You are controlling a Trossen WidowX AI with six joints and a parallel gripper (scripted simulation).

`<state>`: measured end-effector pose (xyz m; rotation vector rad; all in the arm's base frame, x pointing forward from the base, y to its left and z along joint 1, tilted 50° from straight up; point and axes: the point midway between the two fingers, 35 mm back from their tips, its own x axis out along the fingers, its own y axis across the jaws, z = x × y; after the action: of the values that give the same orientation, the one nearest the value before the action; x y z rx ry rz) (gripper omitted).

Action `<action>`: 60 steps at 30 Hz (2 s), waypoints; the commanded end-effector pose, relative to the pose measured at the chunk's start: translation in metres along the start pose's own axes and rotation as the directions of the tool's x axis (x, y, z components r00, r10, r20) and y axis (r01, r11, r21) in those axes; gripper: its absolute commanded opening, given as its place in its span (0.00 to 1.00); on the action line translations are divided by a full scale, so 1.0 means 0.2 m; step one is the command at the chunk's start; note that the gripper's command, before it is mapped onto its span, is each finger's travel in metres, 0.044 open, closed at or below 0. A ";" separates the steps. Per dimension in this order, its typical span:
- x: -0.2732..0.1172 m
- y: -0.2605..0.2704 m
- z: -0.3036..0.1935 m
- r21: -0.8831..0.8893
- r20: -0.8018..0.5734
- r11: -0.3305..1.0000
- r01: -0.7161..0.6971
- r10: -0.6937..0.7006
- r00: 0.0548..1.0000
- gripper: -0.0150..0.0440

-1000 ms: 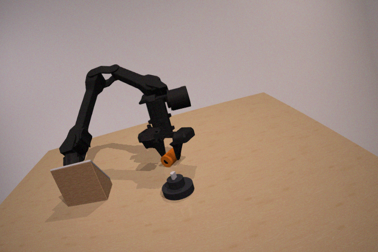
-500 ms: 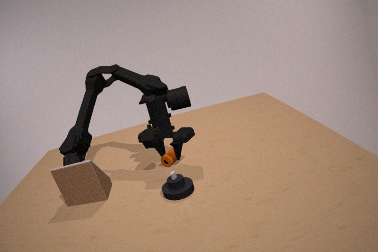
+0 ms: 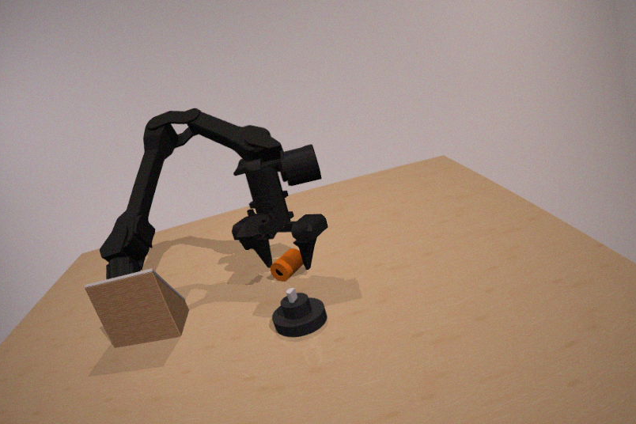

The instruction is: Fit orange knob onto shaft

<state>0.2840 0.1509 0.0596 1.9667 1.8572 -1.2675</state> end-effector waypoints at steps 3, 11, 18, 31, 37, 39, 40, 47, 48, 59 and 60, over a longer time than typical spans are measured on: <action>-0.19 0.01 0.00 -0.002 0.003 1.000 -0.004 0.004 1.000 1.00; -0.30 0.00 0.00 -0.001 0.002 1.000 -0.002 0.002 1.000 1.00; -0.30 0.00 -0.01 0.002 0.039 1.000 0.000 0.000 0.999 1.00; -0.32 0.00 -0.07 0.007 0.337 1.000 -0.001 -0.002 0.941 1.00; -0.21 0.00 -0.07 0.007 0.336 1.000 0.000 -0.002 0.942 1.00; -0.20 0.00 -0.07 0.007 0.336 1.000 -0.001 -0.002 0.942 1.00; -0.20 0.00 -0.07 0.007 0.336 1.000 -0.001 -0.002 0.942 1.00; -0.14 0.00 -0.08 0.007 0.336 1.000 -0.001 -0.001 0.942 1.00; -0.13 0.00 -0.08 0.007 0.336 1.000 -0.001 -0.001 0.942 1.00; -0.04 0.00 -0.08 0.007 0.336 1.000 0.000 -0.002 0.942 1.00; -0.03 0.00 -0.08 0.007 0.336 1.000 0.000 -0.002 0.942 1.00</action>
<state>0.2946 0.1520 0.0783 1.6242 1.6806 -1.4881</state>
